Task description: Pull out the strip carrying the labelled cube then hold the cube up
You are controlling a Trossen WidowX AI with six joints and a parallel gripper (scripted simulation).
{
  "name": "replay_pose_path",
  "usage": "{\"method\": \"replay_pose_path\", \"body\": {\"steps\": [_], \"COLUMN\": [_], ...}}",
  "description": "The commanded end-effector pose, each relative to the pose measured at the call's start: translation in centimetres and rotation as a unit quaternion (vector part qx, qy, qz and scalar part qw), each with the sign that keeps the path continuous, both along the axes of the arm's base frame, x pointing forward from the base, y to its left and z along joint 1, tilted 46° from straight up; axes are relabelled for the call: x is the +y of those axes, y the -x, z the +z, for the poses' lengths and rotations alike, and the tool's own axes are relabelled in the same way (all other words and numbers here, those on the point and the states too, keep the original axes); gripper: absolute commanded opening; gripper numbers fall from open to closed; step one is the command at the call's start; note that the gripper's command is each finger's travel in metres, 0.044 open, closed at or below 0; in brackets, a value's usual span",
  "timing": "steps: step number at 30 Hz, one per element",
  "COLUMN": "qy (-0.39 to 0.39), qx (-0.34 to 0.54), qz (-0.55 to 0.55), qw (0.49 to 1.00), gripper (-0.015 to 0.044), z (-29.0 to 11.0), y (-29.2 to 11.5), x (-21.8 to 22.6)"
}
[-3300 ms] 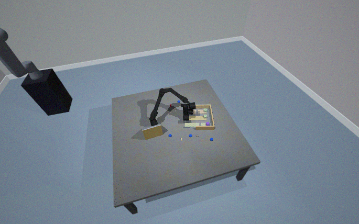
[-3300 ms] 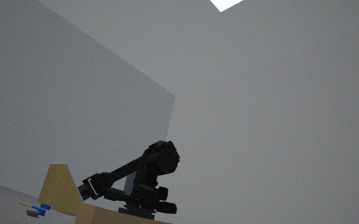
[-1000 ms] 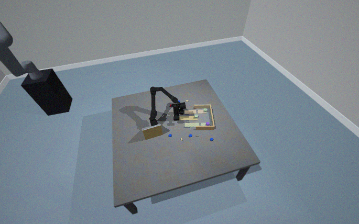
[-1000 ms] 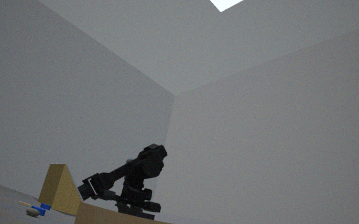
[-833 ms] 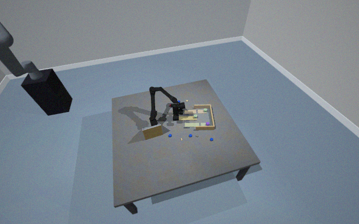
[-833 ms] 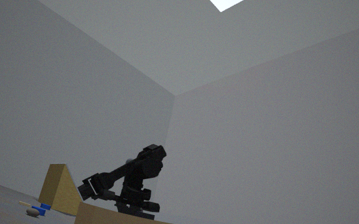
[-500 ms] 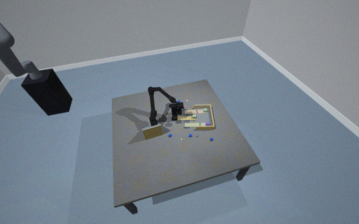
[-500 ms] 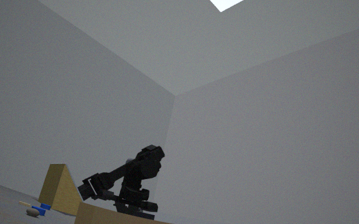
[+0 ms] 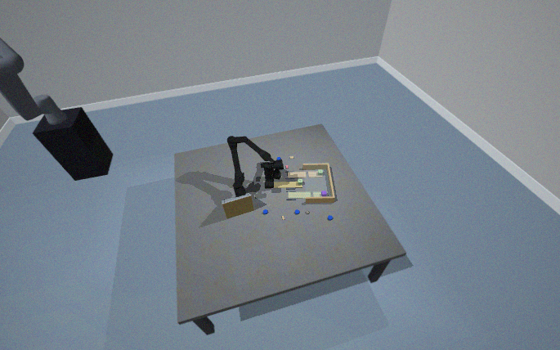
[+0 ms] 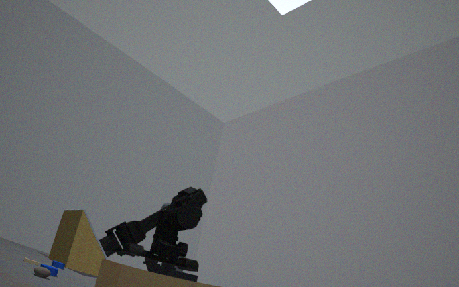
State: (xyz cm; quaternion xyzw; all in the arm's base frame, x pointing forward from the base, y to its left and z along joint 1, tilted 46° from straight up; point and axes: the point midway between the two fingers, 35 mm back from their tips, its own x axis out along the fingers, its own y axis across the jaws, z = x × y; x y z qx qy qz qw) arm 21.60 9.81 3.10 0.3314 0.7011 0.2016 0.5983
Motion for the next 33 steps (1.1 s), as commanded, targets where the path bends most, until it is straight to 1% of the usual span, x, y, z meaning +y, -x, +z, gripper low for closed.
{"method": "replay_pose_path", "body": {"steps": [1, 8, 33], "qy": [-0.003, -0.003, -0.003], "qx": [0.016, 0.017, 0.017], "qz": [0.006, 0.006, 0.006], "qw": [1.000, 1.000, 1.000], "gripper": [0.0000, 0.0000, 0.0000], "z": [-0.11, 0.08, 0.09], "y": [1.61, 2.46, 2.48], "x": [0.48, 0.56, 0.56]}}
